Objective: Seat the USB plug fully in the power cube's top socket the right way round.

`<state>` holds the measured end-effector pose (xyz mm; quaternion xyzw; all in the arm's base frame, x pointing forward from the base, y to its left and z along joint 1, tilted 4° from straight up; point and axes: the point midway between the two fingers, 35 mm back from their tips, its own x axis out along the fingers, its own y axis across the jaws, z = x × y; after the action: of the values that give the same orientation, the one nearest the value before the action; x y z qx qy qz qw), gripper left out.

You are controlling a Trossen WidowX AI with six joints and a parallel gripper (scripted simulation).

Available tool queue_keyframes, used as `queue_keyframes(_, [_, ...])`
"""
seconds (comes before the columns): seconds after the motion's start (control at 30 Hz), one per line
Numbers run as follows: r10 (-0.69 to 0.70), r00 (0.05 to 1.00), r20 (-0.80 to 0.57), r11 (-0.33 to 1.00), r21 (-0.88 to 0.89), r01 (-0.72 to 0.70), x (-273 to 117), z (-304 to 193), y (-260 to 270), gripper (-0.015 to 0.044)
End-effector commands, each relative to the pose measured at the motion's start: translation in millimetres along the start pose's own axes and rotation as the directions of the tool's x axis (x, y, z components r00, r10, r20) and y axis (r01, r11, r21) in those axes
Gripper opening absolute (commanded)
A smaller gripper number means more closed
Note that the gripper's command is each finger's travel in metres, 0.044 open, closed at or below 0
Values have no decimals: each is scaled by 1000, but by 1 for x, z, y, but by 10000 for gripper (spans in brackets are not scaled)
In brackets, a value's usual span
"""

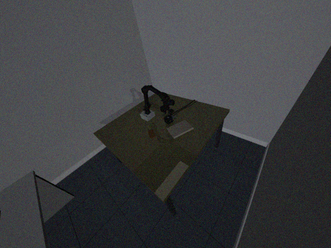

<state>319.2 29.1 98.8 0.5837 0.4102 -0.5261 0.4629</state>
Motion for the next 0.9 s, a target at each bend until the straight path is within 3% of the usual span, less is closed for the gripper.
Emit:
queue_keyframes(0.0, [1,1000,0,1000,0,-1,0,0,0,335])
queue_keyframes(0.4, [1,1000,0,1000,0,-1,0,0,0,20])
queue_keyframes(0.87, [1,1000,0,1000,0,-1,0,0,0,0])
